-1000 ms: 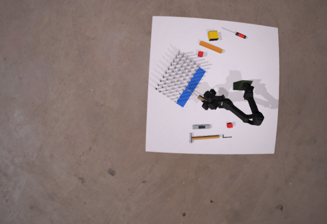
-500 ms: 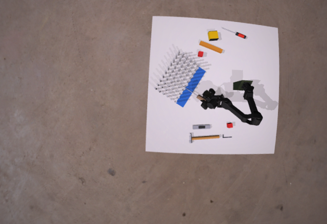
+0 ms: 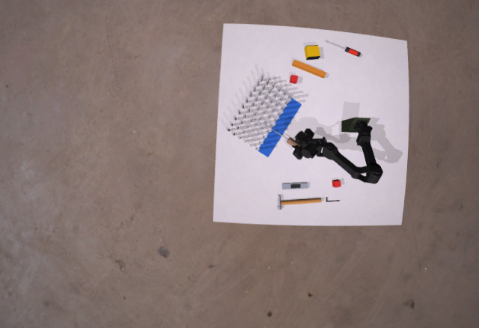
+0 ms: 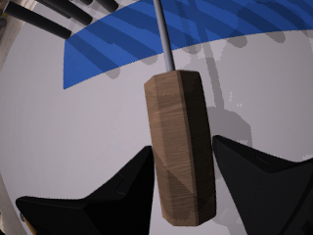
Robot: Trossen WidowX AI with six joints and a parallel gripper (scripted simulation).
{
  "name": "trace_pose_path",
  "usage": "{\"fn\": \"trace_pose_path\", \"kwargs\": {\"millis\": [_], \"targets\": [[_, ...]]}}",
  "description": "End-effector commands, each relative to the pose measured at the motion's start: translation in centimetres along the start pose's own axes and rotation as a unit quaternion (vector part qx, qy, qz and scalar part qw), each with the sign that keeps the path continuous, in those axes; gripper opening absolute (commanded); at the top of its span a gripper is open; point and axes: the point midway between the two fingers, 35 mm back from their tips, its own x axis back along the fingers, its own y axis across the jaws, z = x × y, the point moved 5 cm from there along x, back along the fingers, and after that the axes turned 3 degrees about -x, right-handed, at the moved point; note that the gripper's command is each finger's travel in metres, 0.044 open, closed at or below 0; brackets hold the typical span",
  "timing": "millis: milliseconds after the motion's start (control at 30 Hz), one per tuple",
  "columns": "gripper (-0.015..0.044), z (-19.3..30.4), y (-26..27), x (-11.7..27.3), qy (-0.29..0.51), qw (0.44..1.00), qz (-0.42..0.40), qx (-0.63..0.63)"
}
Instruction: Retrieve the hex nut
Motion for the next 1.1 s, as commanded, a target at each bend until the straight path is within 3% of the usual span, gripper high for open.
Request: {"fn": "trace_pose_path", "kwargs": {"millis": [0,1067], "targets": [[0.0,-0.3,0.2,-0.2,0.001,1.0,-0.003,0.004],[0.0,-2.2,0.3,-1.0,0.0,1.0,-0.003,0.004]]}}
